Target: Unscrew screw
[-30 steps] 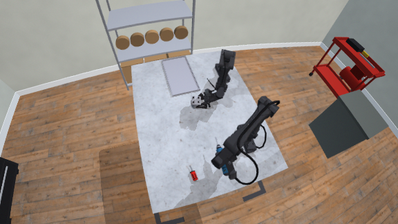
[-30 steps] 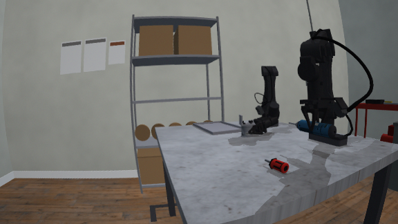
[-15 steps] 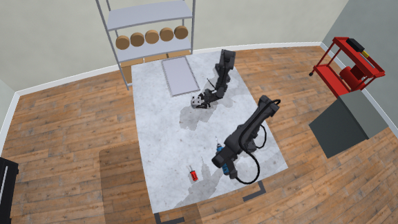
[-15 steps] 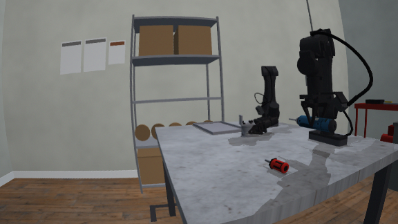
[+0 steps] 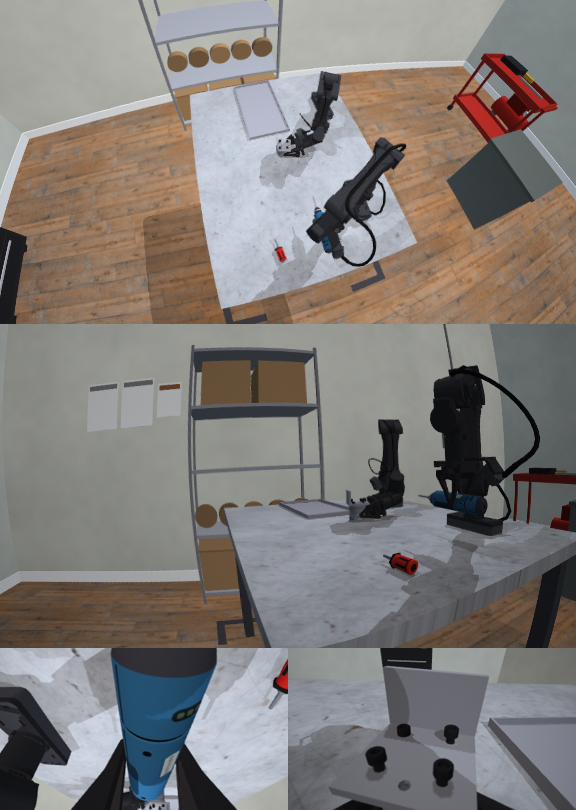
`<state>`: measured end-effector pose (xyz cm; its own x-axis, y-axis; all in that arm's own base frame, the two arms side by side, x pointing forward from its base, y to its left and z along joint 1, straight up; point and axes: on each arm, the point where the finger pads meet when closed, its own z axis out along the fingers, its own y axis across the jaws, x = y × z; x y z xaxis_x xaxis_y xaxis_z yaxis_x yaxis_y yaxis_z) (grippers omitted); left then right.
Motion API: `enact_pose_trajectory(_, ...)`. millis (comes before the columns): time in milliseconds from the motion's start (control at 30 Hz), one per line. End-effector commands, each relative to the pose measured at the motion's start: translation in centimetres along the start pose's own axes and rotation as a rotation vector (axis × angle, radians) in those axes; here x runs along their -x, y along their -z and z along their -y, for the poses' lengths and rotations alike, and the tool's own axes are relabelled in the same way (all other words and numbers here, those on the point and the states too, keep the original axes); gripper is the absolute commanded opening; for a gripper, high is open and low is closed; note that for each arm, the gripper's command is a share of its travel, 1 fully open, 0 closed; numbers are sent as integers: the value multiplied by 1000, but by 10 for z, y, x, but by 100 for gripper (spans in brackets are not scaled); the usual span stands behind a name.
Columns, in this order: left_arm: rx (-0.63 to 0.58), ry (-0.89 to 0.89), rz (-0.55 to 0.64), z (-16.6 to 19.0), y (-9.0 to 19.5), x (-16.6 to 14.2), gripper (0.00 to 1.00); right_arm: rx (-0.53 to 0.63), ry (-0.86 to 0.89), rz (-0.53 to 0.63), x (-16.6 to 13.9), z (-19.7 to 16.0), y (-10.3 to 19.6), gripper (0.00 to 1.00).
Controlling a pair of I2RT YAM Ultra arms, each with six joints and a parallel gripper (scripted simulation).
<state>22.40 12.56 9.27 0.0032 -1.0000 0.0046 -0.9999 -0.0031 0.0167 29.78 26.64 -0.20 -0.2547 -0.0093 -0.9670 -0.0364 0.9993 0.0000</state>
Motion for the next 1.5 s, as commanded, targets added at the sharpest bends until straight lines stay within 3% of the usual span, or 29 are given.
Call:
enact_pose_trajectory(0,-50,-9,30,6,19,4,42,1,-10,5,3,-1,0,59)
enact_pose_trajectory(1467,-77,-10,37,11,22,7,42,1,-10,5,3,-1,0,59)
